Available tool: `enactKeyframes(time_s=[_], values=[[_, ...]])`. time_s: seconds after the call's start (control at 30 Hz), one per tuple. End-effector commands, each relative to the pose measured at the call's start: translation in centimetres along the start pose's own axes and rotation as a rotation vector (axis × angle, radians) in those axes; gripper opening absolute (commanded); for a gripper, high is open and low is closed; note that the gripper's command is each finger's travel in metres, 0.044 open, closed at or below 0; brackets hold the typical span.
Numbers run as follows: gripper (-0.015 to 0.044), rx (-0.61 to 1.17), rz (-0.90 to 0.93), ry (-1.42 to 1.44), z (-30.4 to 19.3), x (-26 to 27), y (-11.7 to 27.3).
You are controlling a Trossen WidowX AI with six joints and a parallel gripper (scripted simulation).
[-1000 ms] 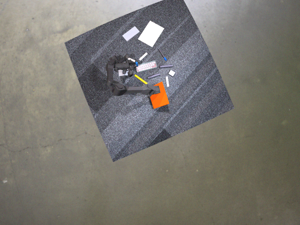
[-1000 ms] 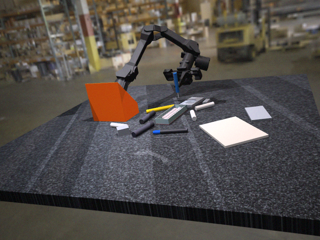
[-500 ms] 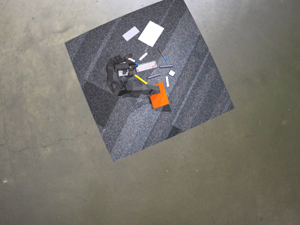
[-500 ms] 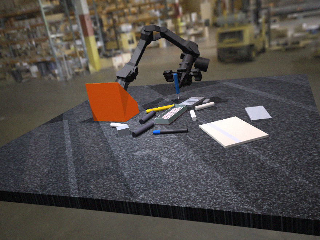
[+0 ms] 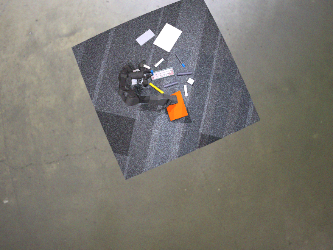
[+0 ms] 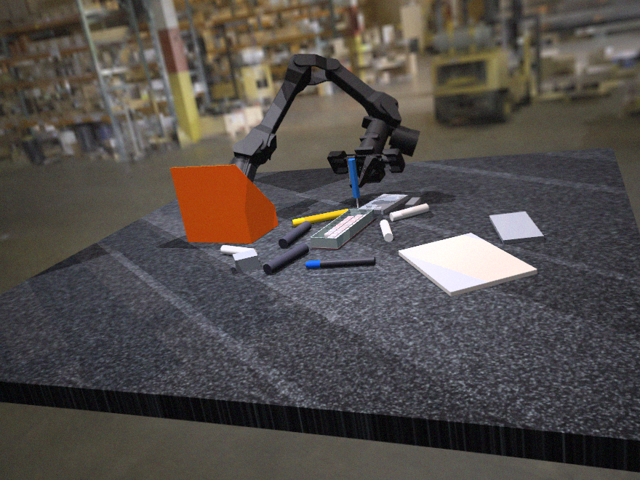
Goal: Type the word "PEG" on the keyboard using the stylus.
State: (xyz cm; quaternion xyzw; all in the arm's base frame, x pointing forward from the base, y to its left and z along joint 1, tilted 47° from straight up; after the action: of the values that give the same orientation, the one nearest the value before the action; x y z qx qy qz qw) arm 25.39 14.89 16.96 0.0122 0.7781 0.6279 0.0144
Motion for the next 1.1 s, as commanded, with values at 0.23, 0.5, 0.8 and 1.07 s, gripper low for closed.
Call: enactKeyframes(time_s=[0.23,0.5,0.8,1.07], values=[[0.0081,-0.001,0.007,-0.004,0.18,0.03,-0.42],[0.0081,-0.001,0.007,-0.004,0.27,0.04,-0.47],[0.0081,-0.001,0.007,-0.004,0.64,0.08,-0.68],[0.0081,-0.001,0.007,-0.004,0.94,0.11,-0.86]])
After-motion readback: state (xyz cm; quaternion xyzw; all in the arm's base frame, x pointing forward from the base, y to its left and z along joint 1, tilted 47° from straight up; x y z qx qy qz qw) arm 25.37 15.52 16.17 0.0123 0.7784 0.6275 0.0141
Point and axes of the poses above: the point midway between the two fingers, 35 mm back from their tips, its own y axis back along the fingers, its own x axis across the jaws, z = x × y, the point moved 9 cm from there along y, back along the fingers, and after that the axes turned 6 degrees about -y, right-handed, at the moved point
